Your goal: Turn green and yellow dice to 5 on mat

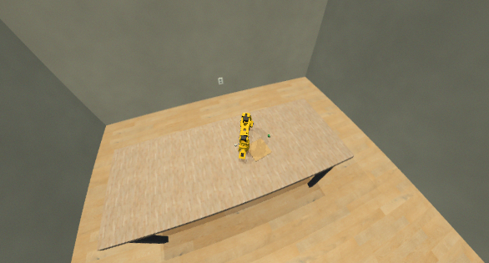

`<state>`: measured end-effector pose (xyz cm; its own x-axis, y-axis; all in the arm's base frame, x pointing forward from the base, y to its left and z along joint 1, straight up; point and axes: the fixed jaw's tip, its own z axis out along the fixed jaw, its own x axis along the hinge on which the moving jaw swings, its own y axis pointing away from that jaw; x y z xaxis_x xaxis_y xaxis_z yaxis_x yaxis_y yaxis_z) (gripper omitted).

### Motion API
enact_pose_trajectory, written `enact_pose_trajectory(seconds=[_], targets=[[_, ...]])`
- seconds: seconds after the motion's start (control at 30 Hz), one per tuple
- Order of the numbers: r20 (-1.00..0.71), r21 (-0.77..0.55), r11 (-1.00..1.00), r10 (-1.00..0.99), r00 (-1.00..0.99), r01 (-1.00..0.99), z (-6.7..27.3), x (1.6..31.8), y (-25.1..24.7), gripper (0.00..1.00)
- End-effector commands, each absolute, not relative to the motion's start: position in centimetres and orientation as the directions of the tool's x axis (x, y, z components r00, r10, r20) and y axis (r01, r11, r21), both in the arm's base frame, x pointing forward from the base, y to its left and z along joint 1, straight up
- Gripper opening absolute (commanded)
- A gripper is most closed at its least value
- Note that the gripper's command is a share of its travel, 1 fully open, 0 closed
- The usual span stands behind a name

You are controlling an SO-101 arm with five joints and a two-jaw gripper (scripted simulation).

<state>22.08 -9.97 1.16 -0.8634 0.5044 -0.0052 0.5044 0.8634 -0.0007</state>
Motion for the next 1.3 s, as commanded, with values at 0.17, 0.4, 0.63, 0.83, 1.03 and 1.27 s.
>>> enact_pose_trajectory(seconds=[0.17, 0.4, 0.63, 0.83, 1.03, 1.27], targets=[[-0.033, 0.002, 0.870, 0.493, -0.869, 0.494, 1.54, 22.35, -10.15, 0.20], [-0.033, 0.001, 0.870, 0.493, -0.869, 0.494, 1.54, 22.19, -10.42, 0.15], [-0.033, 0.001, 0.870, 0.493, -0.869, 0.494, 1.54, 22.06, -10.65, 0.10], [-0.033, 0.001, 0.870, 0.493, -0.869, 0.494, 1.54, 21.99, -10.78, 0.08], [-0.033, 0.001, 0.870, 0.493, -0.869, 0.494, 1.54, 21.94, -10.84, 0.07], [-0.033, 0.001, 0.870, 0.493, -0.869, 0.494, 1.54, 21.94, -10.85, 0.06]])
